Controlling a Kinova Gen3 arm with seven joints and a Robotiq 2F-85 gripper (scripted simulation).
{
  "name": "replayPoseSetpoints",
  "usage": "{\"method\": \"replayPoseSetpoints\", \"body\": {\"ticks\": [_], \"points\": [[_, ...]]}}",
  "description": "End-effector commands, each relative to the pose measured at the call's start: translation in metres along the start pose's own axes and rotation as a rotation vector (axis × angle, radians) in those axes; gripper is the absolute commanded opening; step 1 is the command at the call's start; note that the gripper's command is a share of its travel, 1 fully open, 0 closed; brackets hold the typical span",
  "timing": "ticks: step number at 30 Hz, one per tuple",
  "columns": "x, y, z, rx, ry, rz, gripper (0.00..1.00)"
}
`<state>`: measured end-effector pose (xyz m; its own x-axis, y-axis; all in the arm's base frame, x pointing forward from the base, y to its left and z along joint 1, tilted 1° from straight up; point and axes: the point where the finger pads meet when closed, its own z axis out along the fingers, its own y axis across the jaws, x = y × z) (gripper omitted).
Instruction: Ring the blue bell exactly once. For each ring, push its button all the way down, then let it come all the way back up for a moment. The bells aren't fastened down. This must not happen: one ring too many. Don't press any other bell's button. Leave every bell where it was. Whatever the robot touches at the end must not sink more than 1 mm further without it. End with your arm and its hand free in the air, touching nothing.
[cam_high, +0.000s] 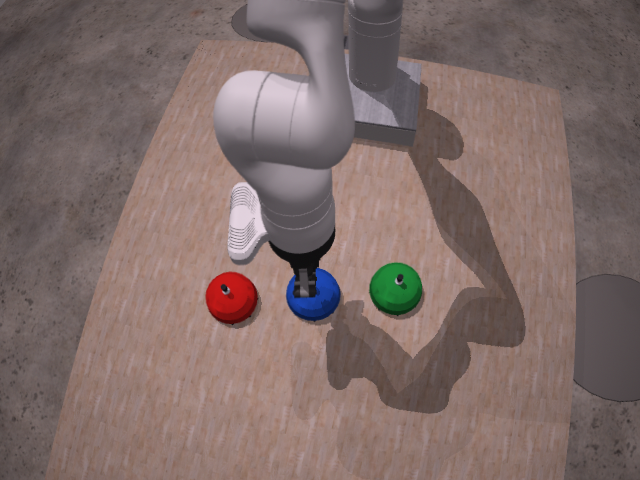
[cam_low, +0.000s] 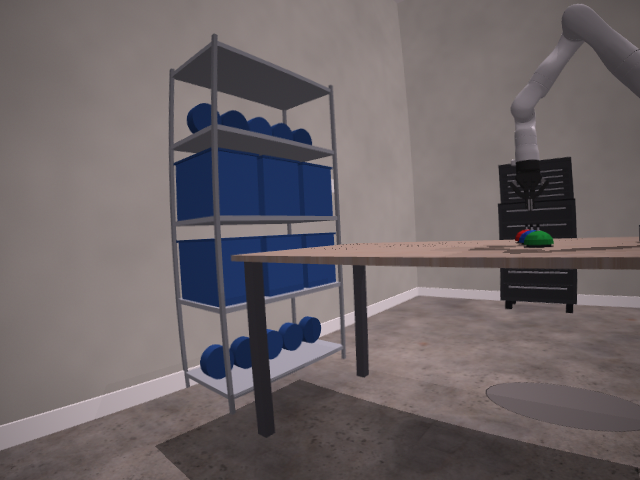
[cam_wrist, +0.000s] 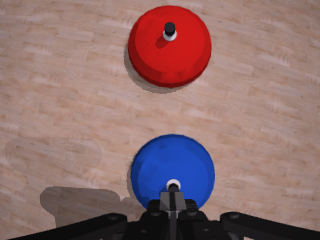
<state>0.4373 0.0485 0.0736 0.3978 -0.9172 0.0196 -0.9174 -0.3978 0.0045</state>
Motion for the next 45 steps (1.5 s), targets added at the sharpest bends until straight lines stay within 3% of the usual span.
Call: {"method": "replayPoseSetpoints", "body": {"ticks": [1, 16, 45], "points": [[-0.001, 0.002, 0.007, -0.006, -0.002, -0.013, 0.0], [0.0, 0.001, 0.031, -0.004, -0.002, -0.013, 0.0], [0.0, 0.002, 0.036, -0.007, -0.003, -0.013, 0.0]]}}
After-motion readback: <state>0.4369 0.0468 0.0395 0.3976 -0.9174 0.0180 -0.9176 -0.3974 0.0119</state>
